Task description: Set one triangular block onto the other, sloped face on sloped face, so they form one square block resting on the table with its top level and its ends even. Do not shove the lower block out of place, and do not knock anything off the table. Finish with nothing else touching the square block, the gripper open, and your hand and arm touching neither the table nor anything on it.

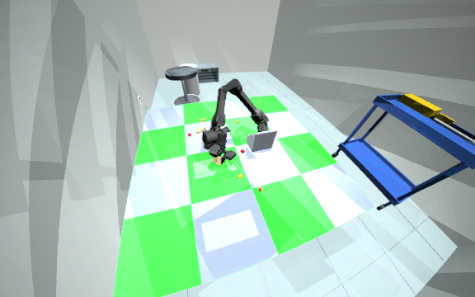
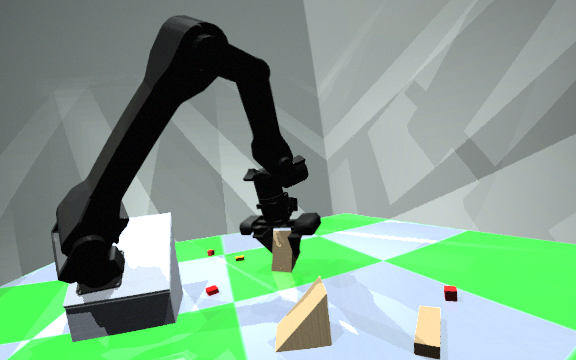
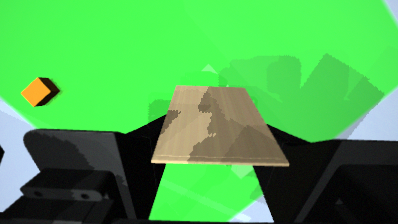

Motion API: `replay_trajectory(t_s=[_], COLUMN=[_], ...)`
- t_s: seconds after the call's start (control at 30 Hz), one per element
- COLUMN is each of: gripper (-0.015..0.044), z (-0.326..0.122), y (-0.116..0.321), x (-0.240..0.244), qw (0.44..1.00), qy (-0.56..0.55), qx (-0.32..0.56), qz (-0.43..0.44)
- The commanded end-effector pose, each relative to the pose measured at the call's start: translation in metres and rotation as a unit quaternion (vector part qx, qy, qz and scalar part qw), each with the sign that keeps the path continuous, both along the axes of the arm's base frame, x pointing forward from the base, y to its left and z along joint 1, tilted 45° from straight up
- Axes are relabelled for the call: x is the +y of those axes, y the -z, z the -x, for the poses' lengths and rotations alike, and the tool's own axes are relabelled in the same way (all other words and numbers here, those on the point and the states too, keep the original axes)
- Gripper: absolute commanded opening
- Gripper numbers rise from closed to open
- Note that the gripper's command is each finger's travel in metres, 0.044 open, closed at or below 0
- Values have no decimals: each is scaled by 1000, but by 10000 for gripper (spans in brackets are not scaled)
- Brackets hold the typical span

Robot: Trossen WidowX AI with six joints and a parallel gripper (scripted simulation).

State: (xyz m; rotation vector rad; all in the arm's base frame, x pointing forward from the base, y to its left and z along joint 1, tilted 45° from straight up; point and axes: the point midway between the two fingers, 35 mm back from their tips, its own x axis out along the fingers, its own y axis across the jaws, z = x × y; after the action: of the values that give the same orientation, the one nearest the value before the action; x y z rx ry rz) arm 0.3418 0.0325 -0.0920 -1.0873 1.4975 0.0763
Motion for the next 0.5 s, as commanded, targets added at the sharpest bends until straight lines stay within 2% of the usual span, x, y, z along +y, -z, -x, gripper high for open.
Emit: replay_trajectory(t_s=[0.0, 0.47], gripper=[0, 0], z=[5, 24], y=[-6, -19], x=[-1, -10], qw=[999, 970], qy=[-26, -127], qx=[-27, -132], qz=[-34, -157])
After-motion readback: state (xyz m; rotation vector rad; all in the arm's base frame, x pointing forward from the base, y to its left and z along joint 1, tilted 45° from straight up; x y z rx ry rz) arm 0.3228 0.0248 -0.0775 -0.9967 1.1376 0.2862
